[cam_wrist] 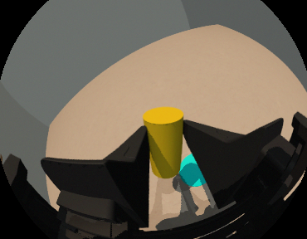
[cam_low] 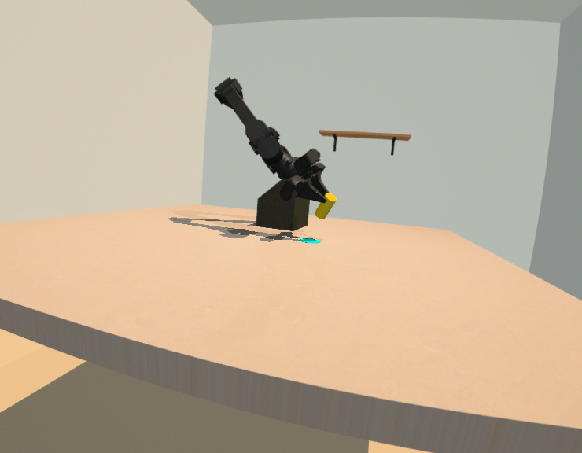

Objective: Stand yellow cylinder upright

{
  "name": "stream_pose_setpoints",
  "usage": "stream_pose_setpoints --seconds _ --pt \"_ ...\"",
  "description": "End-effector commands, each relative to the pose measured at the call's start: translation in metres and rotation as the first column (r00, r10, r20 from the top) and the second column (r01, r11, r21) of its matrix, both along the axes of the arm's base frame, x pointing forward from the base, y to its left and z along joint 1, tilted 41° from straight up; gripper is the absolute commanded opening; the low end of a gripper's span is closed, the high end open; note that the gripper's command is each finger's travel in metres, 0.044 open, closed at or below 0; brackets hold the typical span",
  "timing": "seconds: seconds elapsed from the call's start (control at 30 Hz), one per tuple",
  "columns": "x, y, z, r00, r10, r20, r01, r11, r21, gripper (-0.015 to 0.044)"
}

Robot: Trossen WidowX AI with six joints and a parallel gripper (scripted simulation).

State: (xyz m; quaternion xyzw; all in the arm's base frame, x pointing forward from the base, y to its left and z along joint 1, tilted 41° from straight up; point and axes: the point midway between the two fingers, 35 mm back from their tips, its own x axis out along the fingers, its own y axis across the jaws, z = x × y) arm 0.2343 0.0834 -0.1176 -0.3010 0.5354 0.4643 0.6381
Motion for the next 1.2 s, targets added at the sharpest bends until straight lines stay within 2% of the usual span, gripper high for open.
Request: stream_pose_setpoints --seconds 0.0,1.17 --pt "0.000 0.001 0.002 1.000 0.007 0.019 -0.007 1.000 0.027 0.0105" --pt "0.001 -0.003 0.019 0.979 0.025 0.202 -0.069 0.974 0.215 0.0105"
